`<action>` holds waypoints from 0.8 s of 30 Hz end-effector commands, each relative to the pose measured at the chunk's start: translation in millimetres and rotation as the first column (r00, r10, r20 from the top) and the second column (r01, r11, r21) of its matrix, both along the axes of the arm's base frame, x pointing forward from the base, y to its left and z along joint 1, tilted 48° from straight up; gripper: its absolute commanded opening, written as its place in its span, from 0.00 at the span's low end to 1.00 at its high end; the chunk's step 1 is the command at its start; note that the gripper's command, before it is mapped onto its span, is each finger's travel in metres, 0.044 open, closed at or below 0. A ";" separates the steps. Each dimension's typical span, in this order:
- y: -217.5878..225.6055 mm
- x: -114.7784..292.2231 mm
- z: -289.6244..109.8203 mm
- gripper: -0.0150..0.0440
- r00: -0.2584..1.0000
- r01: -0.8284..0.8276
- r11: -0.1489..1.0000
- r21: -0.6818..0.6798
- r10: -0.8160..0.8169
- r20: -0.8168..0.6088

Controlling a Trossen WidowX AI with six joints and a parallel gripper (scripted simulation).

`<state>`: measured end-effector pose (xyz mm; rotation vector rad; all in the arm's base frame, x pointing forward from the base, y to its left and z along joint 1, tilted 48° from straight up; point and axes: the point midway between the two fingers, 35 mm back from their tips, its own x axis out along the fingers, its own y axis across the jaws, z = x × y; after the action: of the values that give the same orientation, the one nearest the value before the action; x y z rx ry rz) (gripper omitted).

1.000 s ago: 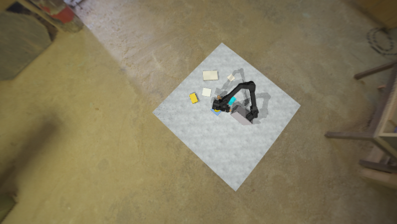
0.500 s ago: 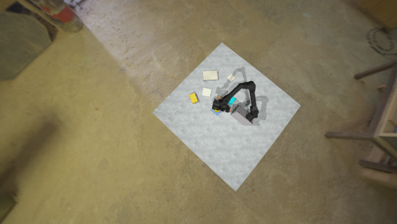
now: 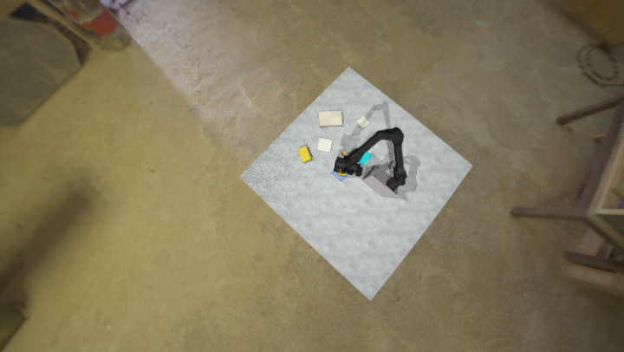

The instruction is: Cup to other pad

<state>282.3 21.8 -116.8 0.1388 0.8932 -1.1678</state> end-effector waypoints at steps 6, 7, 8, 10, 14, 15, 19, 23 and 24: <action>30.6 -0.4 24.8 0.25 1.000 -0.001 1.000 0.012 0.001 0.013; 33.5 -1.1 27.5 0.25 1.000 -0.001 1.000 0.011 0.001 0.013; 36.4 -1.9 30.2 0.25 1.000 -0.001 1.000 0.010 0.001 0.012; 42.1 -3.8 35.7 0.25 1.000 -0.001 1.000 0.009 0.001 0.012; 48.4 -7.7 42.8 0.25 1.000 -0.001 1.000 0.006 0.001 0.012; 48.5 -8.1 42.9 0.25 1.000 -0.001 1.000 0.006 0.001 0.012; 44.8 -8.8 40.0 0.25 1.000 -0.008 1.000 -0.002 0.008 0.006; 44.8 -8.8 40.0 0.25 1.000 -0.008 1.000 -0.002 0.008 0.006; 44.8 -8.8 40.0 0.25 1.000 -0.008 1.000 -0.002 0.008 0.006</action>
<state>273.6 66.5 -76.4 0.1385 0.8863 -1.1616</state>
